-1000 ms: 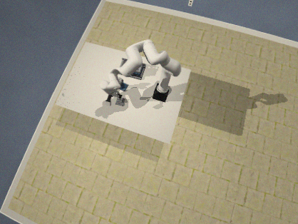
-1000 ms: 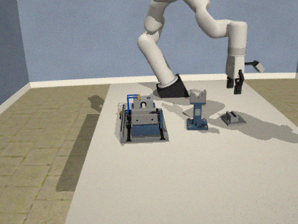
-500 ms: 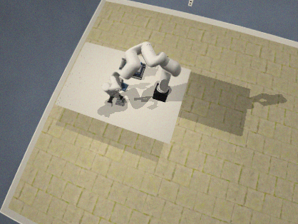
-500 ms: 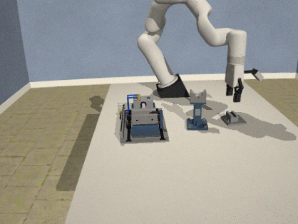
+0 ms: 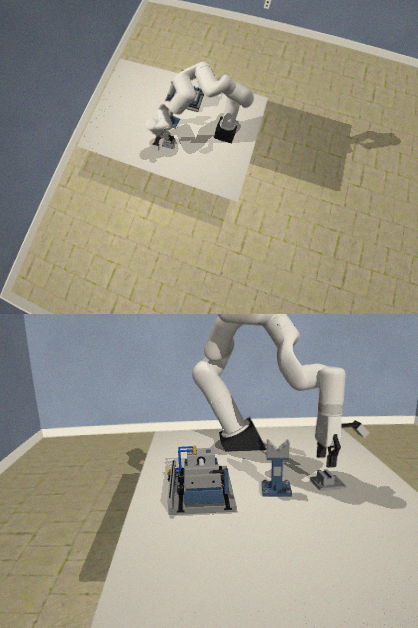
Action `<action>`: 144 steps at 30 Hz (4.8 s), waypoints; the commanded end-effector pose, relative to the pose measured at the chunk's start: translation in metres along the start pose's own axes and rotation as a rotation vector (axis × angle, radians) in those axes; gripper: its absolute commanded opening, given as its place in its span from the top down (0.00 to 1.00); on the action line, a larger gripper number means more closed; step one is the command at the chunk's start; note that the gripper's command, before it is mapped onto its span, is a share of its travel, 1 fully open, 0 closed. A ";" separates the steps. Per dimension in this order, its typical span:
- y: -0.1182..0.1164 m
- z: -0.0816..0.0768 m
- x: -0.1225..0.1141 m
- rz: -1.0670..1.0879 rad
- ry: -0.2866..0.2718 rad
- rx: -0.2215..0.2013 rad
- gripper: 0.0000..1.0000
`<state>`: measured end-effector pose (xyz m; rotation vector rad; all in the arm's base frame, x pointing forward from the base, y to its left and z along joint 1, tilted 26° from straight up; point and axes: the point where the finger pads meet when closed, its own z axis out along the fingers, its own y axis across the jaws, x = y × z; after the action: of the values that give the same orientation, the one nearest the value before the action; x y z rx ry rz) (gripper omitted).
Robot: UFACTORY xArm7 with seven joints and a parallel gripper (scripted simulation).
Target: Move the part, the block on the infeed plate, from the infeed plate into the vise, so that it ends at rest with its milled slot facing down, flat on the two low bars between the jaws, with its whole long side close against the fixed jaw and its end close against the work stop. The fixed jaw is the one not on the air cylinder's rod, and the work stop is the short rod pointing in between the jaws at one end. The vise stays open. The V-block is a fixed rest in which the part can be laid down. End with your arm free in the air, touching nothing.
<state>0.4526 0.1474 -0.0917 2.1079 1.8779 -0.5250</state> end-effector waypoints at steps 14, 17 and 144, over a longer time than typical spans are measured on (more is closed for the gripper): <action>0.002 0.030 0.002 0.000 0.004 -0.004 0.11; 0.002 0.033 0.002 0.000 0.004 -0.004 0.11; 0.001 -0.034 0.002 0.000 0.004 -0.004 1.00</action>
<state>0.4540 0.1538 -0.0790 2.1082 1.8776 -0.5263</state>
